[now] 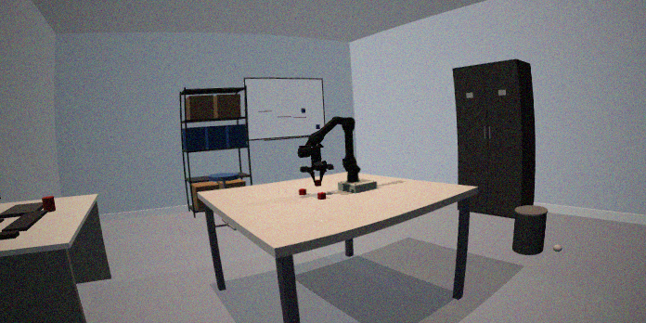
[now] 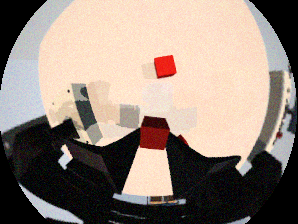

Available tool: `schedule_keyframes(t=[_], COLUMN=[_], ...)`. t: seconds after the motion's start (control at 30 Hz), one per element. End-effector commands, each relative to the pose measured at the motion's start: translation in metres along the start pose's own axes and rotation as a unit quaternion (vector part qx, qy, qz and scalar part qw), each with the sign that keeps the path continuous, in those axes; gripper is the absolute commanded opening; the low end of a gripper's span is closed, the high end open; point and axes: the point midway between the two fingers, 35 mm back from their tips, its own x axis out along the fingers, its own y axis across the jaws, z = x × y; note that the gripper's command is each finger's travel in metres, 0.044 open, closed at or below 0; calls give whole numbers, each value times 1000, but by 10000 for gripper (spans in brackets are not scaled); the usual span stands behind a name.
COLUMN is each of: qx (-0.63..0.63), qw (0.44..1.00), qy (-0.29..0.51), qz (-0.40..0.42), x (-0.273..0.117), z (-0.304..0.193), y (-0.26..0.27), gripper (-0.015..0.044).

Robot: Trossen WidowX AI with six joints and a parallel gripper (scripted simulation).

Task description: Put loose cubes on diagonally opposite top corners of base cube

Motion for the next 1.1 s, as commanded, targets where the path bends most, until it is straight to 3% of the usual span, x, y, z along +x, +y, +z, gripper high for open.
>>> schedule_keyframes(t=[0.0,0.37,1.07], qx=[-3,-3,70], qw=[1000,1000,997], qy=[1,1,1], qz=[-5,-5,-16], x=[-17,-50,-36], z=[-1,-2,42], y=[-1,4,-10], gripper=[105,105,105])
